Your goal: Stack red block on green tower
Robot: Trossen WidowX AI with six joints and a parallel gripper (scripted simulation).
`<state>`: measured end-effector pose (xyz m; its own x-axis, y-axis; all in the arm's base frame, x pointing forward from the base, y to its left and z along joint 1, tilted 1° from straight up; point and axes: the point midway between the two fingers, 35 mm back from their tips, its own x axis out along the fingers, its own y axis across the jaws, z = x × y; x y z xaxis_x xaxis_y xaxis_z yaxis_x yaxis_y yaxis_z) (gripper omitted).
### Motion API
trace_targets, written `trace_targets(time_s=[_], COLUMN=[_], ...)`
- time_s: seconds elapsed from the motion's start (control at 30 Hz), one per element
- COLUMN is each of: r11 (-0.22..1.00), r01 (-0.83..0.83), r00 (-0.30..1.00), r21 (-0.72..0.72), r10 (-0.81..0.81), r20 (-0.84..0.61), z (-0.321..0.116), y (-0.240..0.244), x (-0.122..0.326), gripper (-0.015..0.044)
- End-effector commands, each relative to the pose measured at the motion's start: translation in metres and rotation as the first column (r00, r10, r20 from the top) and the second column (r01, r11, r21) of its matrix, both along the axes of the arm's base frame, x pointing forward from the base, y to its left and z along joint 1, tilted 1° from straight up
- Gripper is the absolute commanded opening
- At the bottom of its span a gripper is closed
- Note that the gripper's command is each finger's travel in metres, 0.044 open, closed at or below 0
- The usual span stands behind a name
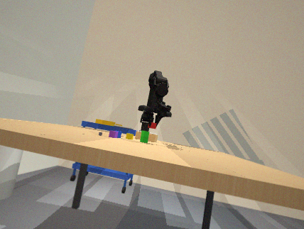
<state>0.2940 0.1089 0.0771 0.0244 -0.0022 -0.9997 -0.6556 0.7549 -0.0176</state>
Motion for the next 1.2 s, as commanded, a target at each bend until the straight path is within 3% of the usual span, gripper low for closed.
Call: trace_targets(time_s=[0.0,0.4,0.83,1.17], r11=[1.0,1.0,1.0,1.0], r01=[0.005,0.005,0.005,0.005], r00=[1.0,1.0,1.0,1.0], r21=[0.007,0.006,0.003,0.003], r10=[-0.005,-0.005,-0.005,-0.005], r20=[0.01,0.01,0.008,0.008], z=[0.023,0.034,0.032,0.006], y=[0.001,-0.001,-0.041,-0.036], x=[0.001,-0.001,-0.027,-0.021], gripper=[0.0,0.0,0.0,0.0])
